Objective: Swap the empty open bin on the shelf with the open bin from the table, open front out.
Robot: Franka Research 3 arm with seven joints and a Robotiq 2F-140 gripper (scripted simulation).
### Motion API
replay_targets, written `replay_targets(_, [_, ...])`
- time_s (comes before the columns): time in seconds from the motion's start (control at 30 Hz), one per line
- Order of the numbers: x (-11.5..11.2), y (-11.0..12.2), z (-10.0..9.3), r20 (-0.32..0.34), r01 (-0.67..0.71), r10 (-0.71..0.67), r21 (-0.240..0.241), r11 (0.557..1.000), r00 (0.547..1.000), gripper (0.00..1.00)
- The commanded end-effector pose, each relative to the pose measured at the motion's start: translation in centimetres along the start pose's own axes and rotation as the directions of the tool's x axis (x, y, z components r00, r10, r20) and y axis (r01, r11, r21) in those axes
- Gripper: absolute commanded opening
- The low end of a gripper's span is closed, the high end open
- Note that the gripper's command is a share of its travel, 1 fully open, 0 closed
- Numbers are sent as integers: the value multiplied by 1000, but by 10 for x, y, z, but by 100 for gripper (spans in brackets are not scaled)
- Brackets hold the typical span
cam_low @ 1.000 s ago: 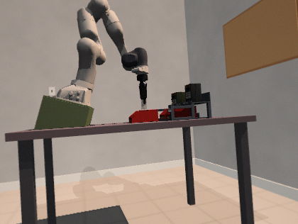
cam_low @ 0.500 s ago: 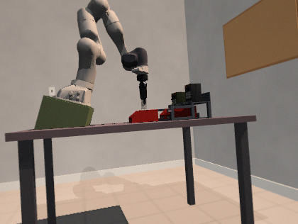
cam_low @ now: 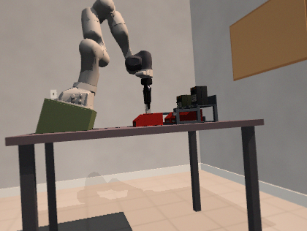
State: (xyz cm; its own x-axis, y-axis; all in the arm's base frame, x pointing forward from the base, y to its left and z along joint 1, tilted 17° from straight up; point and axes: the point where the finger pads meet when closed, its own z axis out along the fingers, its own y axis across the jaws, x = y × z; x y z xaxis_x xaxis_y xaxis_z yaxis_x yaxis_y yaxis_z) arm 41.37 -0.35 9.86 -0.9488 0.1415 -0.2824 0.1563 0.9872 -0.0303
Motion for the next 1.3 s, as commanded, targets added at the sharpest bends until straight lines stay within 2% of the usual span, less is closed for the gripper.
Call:
replay_targets(0.0, [-4,0,3,11,3,-3,4,1000,1000,15])
replay_targets(0.7, [-4,0,30,11,3,-3,4,1000,1000,15])
replay_targets(1.27, [-4,0,34,11,3,-3,4,1000,1000,15])
